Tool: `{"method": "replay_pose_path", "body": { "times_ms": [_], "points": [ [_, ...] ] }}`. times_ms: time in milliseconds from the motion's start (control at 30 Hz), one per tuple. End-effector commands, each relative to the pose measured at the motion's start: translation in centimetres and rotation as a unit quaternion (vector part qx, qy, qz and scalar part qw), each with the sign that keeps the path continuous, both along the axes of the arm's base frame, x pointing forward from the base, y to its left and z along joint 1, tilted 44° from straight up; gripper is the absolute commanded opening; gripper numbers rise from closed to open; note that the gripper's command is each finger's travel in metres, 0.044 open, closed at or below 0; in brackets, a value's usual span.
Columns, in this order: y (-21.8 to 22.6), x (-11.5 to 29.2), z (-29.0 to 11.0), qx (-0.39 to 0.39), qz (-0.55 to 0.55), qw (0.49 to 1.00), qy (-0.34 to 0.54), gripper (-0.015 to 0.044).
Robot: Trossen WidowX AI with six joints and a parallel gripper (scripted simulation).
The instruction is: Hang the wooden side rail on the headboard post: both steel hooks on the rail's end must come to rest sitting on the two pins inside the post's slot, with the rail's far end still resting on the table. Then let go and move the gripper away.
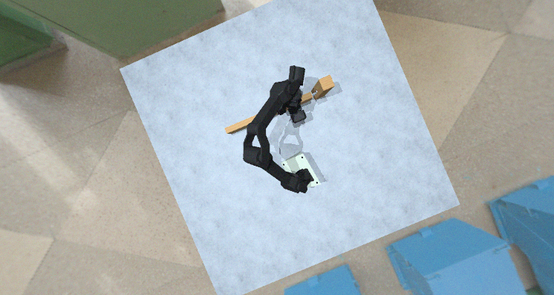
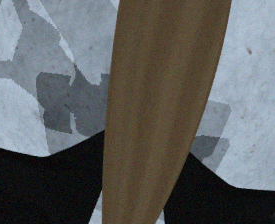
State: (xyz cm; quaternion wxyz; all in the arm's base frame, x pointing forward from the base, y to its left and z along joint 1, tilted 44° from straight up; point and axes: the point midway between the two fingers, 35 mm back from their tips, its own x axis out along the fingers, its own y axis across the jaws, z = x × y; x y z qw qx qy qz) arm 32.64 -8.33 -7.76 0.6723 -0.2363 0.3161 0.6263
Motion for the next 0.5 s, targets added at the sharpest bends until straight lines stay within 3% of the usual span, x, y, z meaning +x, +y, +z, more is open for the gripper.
{"method": "replay_pose_path", "body": {
  "times_ms": [0,467],
  "points": [
    [-0.63,0.21,0.51,-0.004,-0.005,1.0,-0.008,0.0],
    [-0.79,0.21,0.68,-0.004,-0.005,1.0,-0.008,0.0]
  ]
}}
